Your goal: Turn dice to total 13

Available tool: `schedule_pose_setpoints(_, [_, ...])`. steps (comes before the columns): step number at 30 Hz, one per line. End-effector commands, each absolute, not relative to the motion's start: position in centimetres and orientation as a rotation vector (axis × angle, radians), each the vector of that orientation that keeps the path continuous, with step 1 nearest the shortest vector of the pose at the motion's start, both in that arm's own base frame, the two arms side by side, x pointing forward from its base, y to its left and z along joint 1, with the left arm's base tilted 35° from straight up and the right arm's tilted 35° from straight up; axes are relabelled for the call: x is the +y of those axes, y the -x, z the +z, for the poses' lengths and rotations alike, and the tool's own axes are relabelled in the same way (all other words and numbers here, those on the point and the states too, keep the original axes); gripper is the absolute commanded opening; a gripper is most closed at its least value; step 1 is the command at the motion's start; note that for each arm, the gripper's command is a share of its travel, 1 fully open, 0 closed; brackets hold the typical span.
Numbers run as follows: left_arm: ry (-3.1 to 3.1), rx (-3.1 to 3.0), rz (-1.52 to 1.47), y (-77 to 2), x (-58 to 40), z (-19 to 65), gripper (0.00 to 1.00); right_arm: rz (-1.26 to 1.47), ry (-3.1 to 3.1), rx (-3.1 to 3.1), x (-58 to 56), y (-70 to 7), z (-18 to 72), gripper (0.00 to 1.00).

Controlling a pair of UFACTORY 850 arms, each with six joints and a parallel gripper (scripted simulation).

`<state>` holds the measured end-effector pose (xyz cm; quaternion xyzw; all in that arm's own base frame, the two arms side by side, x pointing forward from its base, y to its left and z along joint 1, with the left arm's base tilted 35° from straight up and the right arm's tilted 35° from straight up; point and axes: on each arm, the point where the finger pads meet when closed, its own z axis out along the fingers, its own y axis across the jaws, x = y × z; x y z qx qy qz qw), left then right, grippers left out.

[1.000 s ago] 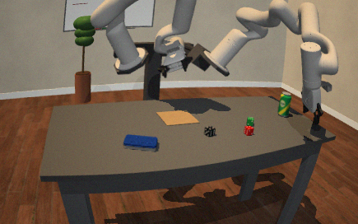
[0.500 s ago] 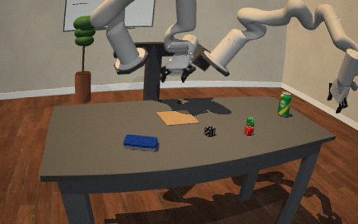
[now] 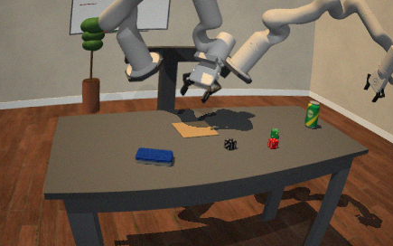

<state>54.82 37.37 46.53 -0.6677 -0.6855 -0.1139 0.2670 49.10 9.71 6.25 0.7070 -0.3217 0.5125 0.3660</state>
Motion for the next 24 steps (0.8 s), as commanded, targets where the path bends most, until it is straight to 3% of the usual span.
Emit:
schedule_pose_setpoints(1, [1.821, -1.894, -0.276, -49.4, 40.5, 49.8, 1.0, 1.183, -1.866, -0.884, 10.3, -50.3, 5.9, 1.0])
schedule_pose_setpoints(11, [1.865, -1.99, -0.232, -32.1, 45.2, 57.2, 1.0, 0.879, -2.087, -1.004, 13.6, -54.2, 5.3, 1.0])
schedule_pose_setpoints(13, [1.865, -1.99, -0.232, -32.1, 45.2, 57.2, 1.0, 0.879, -2.087, -1.004, 13.6, -54.2, 5.3, 1.0])
schedule_pose_setpoints(24, [1.902, -2.057, -0.298, -13.8, 42.1, 62.8, 1.0, 0.715, -2.321, -1.066, 17.6, -58.8, 6.5, 1.0])
